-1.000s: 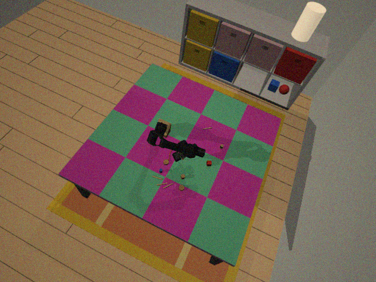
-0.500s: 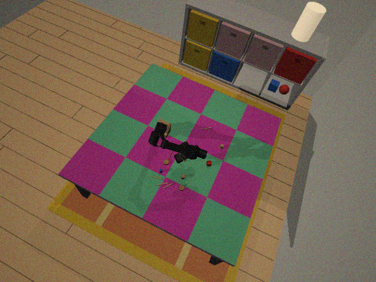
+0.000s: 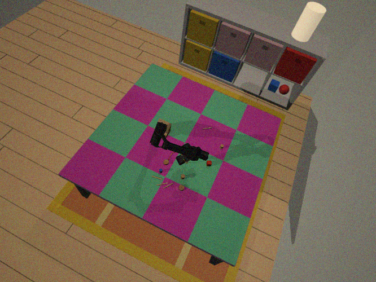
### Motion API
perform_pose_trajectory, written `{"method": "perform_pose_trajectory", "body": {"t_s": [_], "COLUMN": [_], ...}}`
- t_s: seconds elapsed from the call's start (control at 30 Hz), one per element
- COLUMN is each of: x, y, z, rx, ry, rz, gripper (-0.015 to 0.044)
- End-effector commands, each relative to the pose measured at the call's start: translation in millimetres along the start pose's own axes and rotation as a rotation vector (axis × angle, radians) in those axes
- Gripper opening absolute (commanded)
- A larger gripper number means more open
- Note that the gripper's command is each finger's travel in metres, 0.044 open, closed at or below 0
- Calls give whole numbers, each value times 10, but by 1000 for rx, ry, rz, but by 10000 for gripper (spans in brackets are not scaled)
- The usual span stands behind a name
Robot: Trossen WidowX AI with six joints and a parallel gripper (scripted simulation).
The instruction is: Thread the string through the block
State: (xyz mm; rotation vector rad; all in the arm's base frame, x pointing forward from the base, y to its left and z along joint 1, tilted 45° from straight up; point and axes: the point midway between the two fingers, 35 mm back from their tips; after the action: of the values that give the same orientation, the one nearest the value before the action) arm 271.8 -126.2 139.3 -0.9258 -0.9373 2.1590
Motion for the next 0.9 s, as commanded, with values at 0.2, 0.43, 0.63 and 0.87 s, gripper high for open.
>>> {"method": "perform_pose_trajectory", "body": {"t_s": [0.2, 0.43, 0.63, 0.87], "x": [-128, -206, -272, -350], "y": [-44, -66, -84, -105], "z": [-53, -90, -121, -158], "rx": [-9, -13, -16, -20], "ry": [-2, -3, -4, -4], "rz": [25, 38, 49, 62], "gripper": [0, 0, 0, 0]}}
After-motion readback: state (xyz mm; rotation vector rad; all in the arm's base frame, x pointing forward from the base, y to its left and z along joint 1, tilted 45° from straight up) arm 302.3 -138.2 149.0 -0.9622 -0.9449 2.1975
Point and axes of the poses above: the point midway between the two fingers, 35 mm back from their tips, its own y axis out along the fingers, its own z axis across the jaws, x = y × z, and after that the axes turned 12 degrees about y, right-handed
